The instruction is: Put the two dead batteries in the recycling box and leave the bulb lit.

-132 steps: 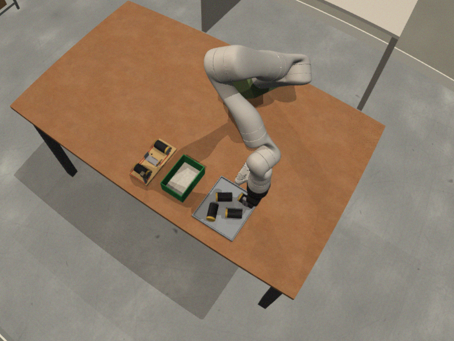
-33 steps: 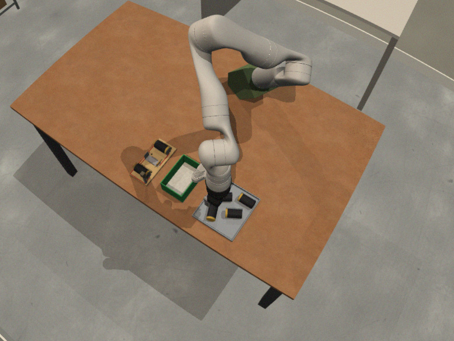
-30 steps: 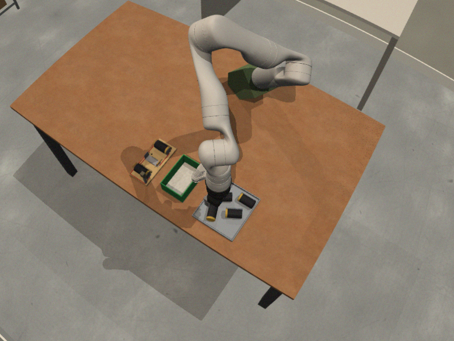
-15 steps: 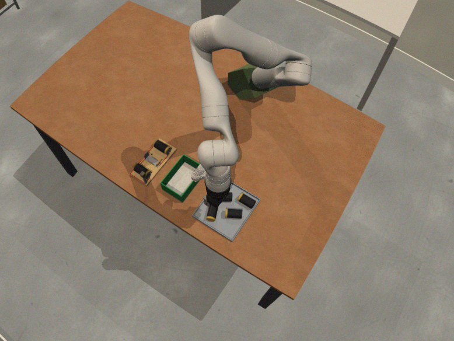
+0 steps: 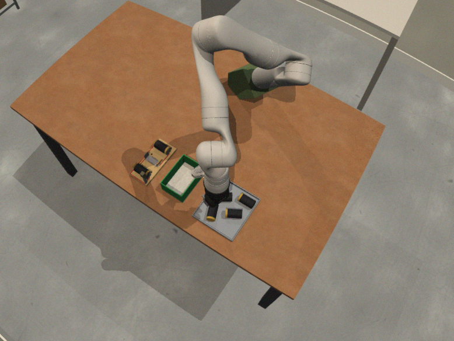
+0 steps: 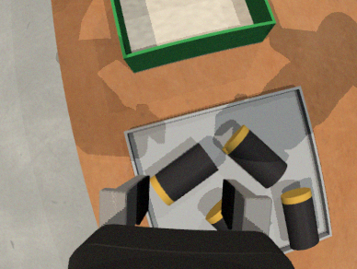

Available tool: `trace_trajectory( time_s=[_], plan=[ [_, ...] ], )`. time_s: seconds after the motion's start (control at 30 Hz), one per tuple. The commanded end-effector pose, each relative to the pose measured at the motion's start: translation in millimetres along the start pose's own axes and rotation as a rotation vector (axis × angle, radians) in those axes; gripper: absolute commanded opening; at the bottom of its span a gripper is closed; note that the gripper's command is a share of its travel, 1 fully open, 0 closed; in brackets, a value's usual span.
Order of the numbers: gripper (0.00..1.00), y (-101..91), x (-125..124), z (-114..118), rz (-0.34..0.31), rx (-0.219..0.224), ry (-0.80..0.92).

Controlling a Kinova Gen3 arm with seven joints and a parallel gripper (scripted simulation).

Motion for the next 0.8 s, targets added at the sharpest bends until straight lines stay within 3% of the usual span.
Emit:
trace_trajectory(
  time_s=[0.0,0.77],
  plan=[
    [0.90,-1.4,0.7,-1.0,0.003,-0.005,0.041],
    [0.90,-1.4,0.7,-1.0,0.002,-0.006,0.533]
  ],
)
Point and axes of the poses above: the point where the finger pads meet when closed, its own y axis out along the fingers, its own z axis across the jaws, x = y × z, the point moved 10 cm from there along -y, back along the fingers, and after that the axes turned 2 degrees about y, right-handed, at the moved point
